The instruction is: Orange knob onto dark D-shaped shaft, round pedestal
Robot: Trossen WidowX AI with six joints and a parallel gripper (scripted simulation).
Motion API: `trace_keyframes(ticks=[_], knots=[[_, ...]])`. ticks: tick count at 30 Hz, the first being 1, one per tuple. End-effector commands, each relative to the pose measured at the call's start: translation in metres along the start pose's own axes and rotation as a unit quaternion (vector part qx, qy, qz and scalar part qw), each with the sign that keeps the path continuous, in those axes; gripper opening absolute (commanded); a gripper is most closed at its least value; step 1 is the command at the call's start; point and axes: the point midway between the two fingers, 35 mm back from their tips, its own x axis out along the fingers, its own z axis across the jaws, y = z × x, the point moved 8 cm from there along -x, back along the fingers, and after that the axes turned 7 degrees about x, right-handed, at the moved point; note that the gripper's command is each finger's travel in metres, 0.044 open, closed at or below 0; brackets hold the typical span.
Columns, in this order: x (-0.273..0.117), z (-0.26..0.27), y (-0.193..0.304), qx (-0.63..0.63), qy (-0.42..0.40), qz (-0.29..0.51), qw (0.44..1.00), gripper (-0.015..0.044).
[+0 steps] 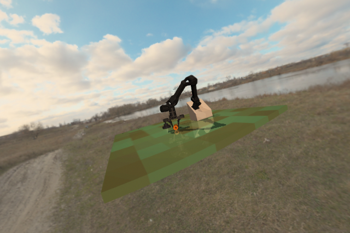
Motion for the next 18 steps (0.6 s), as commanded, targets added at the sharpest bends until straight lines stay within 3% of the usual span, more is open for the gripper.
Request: trace_keyframes(ticks=[1,8,18], knots=[[0.000,0.000,-0.001,0.003,-0.002,-0.002,1.000,0.0193],[0.000,0.000,0.002,0.002,-0.002,-0.010,1.000,0.0179],[-0.004,-0.003,0.024,0.000,-0.011,-0.089,0.996,0.0179]])
